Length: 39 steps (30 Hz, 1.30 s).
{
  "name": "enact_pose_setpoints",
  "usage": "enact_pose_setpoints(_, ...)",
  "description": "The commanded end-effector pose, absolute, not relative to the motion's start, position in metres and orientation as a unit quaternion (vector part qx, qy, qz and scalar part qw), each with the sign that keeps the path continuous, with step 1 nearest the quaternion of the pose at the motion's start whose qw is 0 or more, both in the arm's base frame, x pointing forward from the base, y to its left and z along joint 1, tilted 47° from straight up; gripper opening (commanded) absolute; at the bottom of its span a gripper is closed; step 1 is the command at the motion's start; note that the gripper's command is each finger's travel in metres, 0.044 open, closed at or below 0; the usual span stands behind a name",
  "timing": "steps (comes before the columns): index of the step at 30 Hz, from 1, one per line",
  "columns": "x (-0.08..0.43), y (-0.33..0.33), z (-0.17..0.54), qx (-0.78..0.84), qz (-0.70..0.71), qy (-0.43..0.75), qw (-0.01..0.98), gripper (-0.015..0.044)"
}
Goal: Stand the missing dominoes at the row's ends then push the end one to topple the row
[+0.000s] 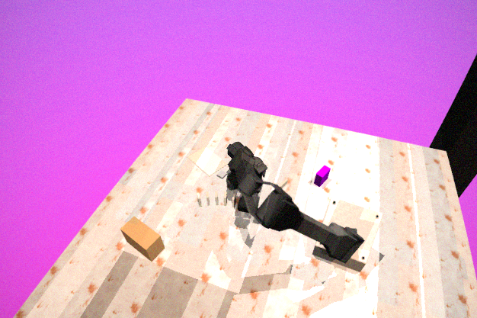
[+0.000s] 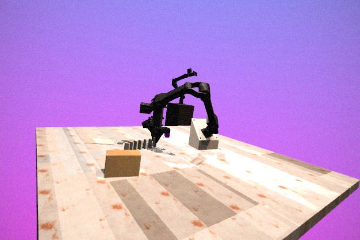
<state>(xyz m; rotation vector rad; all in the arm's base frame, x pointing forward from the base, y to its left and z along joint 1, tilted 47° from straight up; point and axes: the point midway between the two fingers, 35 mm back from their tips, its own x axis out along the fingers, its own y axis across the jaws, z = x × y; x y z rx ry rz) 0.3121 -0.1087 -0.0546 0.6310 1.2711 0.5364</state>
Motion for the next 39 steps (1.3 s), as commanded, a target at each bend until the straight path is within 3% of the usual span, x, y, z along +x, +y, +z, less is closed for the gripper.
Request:
enact_pose_setpoints(1,0.312,-0.108,-0.055,0.289,0.243,0.575,0.726,0.0186)
enact_pose_setpoints(11,0.312,-0.108,-0.055,0.289,0.243,0.575,0.726,0.0440)
enact_pose_setpoints(15,0.312,-0.117,-0.048,0.289,0.241,0.575,0.726,0.0440)
enact_pose_setpoints(22,0.287,-0.193,0.027,0.285,0.240,0.578,0.726,0.0440)
enact_pose_setpoints(27,0.283,-0.199,0.036,0.285,0.241,0.578,0.726,0.0440)
enact_pose_setpoints(39,0.231,-0.214,-0.080,-0.038,0.455,0.429,0.779,0.0440)
